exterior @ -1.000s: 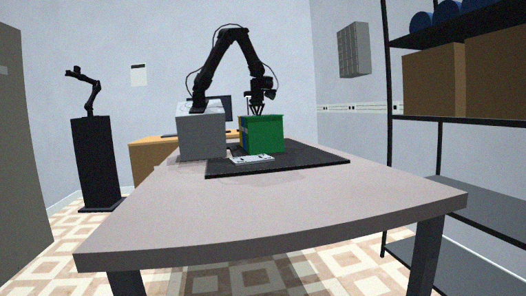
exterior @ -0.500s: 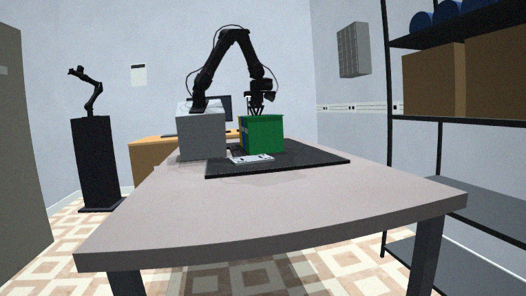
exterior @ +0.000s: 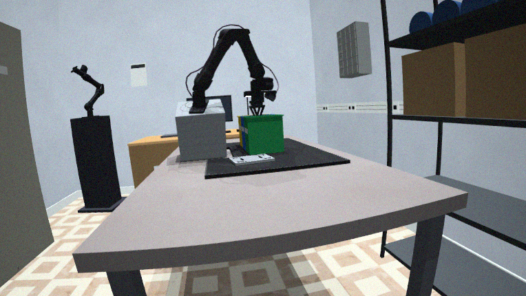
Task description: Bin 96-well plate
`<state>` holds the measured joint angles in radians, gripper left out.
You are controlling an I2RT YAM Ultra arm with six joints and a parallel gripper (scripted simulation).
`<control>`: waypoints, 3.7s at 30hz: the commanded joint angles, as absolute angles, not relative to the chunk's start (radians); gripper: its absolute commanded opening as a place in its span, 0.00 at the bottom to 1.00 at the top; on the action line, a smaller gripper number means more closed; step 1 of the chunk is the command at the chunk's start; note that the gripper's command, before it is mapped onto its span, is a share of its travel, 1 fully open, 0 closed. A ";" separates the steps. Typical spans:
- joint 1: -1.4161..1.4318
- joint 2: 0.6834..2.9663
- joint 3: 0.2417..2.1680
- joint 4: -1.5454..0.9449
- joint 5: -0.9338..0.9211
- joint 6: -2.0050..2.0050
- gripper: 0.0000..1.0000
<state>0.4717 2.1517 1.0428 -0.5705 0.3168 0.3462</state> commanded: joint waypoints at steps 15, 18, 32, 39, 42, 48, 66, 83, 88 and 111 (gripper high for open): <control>0.478 2.138 1.043 -0.566 0.324 0.346 0.99; 0.480 2.134 1.042 -0.562 0.326 0.346 0.99; 0.478 2.140 1.044 -0.566 0.324 0.346 0.99; 0.478 2.140 1.044 -0.566 0.324 0.346 0.82; 0.478 2.140 1.044 -0.566 0.324 0.346 0.82; 0.478 2.140 1.044 -0.566 0.324 0.346 0.82; 0.512 2.062 1.092 -0.672 0.328 0.378 0.82; 0.536 2.010 1.132 -0.771 0.318 0.403 0.82; 0.541 2.001 1.141 -0.792 0.316 0.408 0.82; 0.544 1.995 1.146 -0.795 0.314 0.409 0.82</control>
